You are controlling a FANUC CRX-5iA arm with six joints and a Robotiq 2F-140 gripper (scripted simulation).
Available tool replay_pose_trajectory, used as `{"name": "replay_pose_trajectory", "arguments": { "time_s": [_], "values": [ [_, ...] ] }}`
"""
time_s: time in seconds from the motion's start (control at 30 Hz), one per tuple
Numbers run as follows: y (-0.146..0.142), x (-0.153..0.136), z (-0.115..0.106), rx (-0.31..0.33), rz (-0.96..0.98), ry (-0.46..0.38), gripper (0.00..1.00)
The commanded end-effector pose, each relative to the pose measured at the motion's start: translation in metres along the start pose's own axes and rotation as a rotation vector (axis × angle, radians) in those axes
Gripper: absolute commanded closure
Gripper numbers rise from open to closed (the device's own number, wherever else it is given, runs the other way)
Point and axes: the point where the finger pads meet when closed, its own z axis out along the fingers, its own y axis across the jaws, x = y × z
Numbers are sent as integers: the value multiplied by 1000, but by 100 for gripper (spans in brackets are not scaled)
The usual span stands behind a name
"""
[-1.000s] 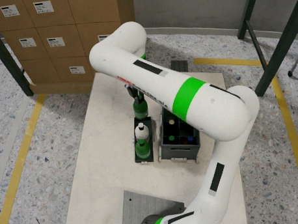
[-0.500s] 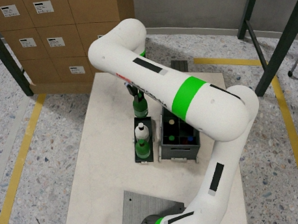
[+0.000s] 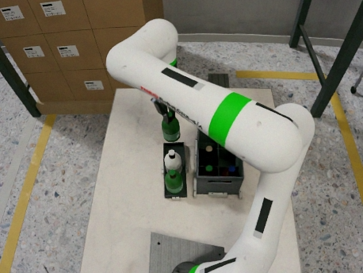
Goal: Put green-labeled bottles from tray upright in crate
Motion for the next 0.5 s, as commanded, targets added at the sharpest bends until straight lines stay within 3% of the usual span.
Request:
{"name": "replay_pose_trajectory", "arguments": {
  "time_s": [0.0, 0.47],
  "values": [
    [0, 0, -5, 1, 0, -2, 90],
    [0, 0, -14, 1, 0, -2, 90]
  ]
}}
